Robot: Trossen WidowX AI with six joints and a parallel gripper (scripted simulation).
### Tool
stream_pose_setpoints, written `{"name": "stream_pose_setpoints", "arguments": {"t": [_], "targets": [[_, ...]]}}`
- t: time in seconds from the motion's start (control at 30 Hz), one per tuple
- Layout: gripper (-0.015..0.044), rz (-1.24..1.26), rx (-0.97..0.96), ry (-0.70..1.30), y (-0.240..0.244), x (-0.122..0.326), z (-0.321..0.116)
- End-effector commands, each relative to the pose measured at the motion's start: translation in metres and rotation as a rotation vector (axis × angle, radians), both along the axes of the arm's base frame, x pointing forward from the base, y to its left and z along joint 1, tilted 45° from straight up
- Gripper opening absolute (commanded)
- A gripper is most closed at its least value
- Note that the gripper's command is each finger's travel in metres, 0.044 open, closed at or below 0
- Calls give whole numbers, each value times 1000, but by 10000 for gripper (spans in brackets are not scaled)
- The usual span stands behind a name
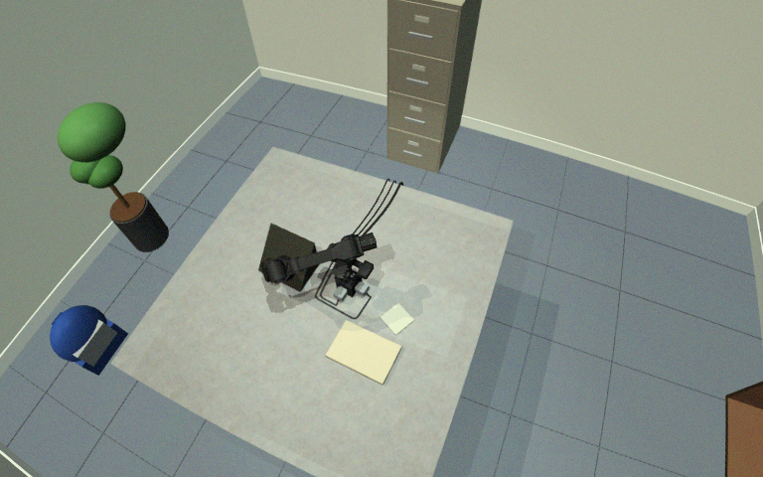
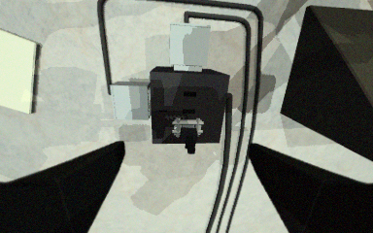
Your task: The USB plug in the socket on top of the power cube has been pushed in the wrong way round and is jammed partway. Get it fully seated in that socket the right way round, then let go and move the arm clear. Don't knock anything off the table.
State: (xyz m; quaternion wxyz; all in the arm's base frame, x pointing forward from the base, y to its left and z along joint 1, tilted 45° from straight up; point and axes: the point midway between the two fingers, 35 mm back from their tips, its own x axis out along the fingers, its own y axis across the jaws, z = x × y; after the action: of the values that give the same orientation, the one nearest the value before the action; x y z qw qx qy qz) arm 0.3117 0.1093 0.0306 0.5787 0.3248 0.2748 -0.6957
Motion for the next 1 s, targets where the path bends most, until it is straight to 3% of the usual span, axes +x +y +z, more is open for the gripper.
{"name": "stream_pose_setpoints", "arguments": {"t": [0.0, 0.97], "targets": [[440, -8, -88, -91, 19, -5, -7], [440, -8, -89, -91, 5, -7, -21]]}}
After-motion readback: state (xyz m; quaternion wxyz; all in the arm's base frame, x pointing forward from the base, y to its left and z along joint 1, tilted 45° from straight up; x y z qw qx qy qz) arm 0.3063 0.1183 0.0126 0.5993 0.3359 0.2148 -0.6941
